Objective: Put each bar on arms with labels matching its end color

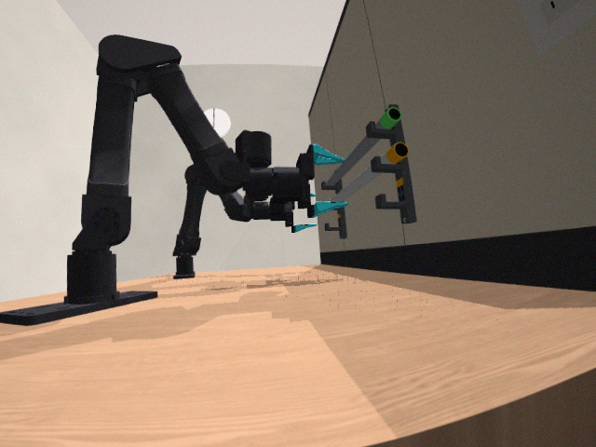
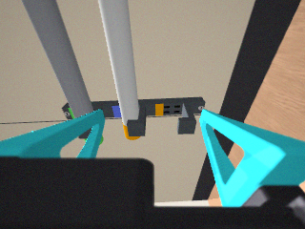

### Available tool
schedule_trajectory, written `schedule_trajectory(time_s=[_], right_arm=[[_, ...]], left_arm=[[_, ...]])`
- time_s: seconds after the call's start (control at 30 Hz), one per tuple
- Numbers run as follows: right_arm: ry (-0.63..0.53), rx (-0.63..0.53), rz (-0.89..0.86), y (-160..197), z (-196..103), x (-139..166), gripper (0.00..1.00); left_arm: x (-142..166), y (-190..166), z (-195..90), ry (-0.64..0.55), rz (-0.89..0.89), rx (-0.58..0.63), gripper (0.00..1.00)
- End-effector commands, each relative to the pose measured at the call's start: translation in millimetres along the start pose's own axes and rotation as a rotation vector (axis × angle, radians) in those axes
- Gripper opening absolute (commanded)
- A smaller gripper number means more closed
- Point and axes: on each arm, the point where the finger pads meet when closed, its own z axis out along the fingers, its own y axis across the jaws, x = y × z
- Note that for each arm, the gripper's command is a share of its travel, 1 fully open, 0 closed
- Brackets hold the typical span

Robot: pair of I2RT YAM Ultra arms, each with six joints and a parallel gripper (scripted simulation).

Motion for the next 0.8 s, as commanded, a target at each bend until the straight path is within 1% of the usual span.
schedule_trajectory(time_s=[0.0,0.33,0.77], right_arm=[[0.006,0.033,0.02,-25.0,3.1,3.0,1.0],[0.006,0.033,0.02,-41.7,2.5,3.3,1.0],[0.006,0.033,0.02,-41.7,2.5,3.3,1.0]], left_arm=[[2.6,29.9,3.5,0.005,-0.029,-0.038,1.0],[3.1,46.5,2.9,0.005,-0.029,-0.038,1.0],[3.1,46.5,2.9,0.005,-0.029,-0.038,1.0]])
